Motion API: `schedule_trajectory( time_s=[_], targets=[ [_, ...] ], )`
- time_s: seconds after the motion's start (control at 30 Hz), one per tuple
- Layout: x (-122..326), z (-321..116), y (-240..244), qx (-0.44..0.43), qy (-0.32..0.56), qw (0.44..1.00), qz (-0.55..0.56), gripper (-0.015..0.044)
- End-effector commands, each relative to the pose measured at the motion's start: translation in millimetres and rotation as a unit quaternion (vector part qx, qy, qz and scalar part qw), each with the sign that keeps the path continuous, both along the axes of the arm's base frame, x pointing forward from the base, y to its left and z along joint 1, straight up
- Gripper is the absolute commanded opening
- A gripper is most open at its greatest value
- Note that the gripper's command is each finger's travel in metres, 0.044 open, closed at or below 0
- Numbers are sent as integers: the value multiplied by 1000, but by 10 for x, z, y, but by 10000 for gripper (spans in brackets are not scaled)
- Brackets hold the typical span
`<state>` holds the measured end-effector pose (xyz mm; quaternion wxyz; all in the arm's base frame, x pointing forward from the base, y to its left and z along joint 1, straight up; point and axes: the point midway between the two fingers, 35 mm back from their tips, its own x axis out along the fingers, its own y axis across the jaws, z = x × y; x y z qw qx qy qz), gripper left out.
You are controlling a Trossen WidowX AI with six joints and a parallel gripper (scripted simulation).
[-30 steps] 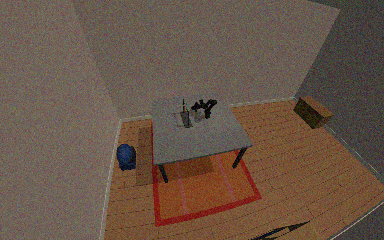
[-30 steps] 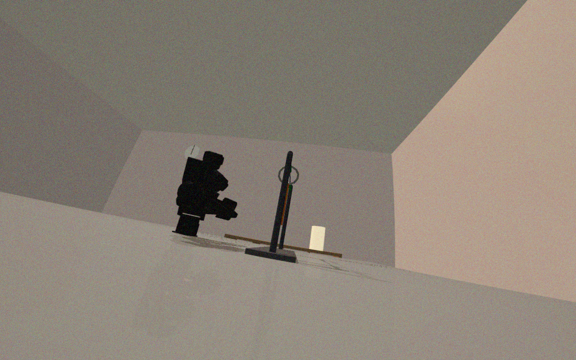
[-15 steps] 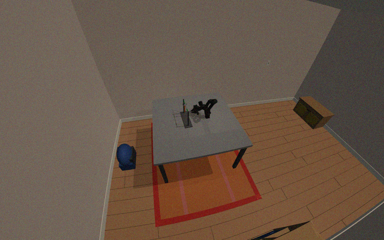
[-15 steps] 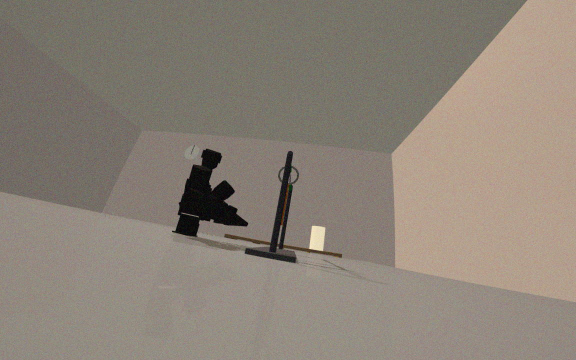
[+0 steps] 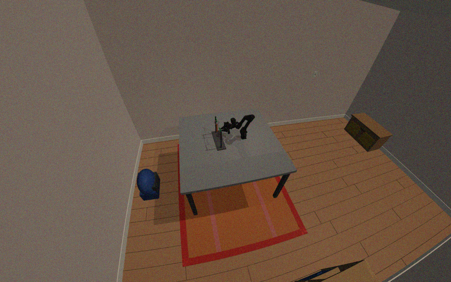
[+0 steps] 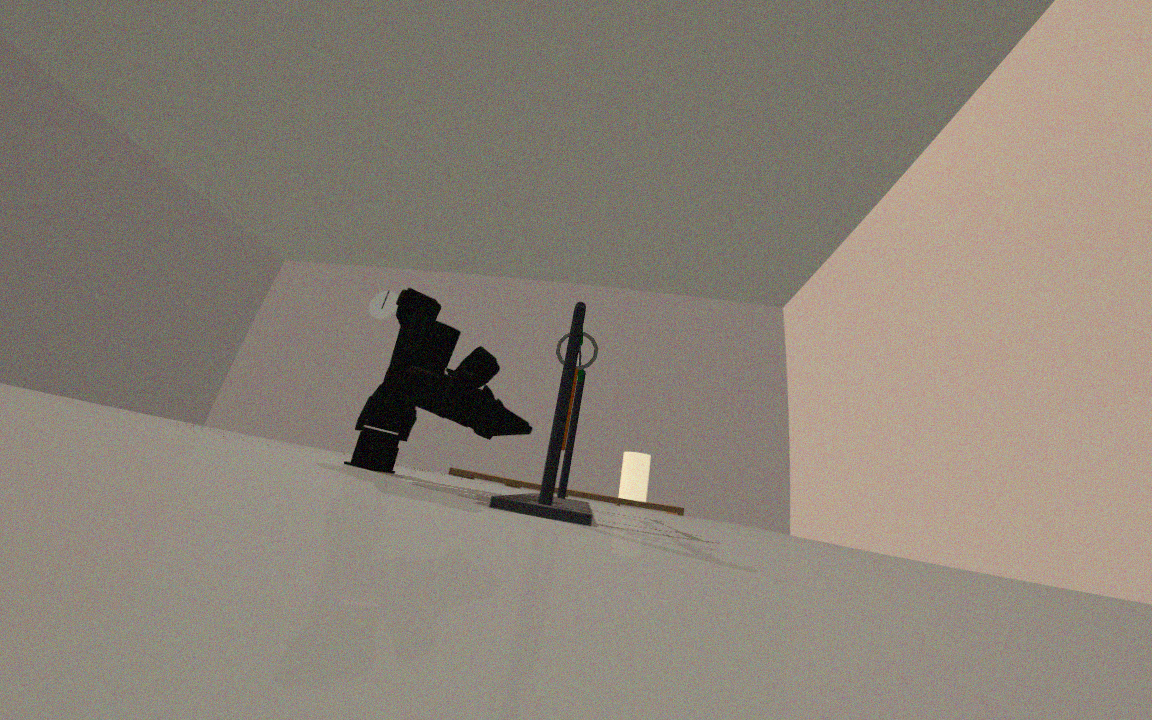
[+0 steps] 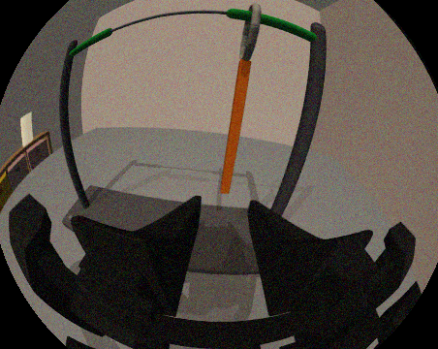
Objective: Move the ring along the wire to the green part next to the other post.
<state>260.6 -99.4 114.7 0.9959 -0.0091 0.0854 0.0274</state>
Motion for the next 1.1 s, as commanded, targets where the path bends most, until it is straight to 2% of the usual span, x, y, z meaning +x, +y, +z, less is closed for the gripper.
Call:
schedule_trajectory(
  time_s=[0.0,1.07],
  targets=[
    [50,27,-19,2,-3,1000,-4,160],
    [490,-9,-31,1,-4,1000,-4,160]
  ],
)
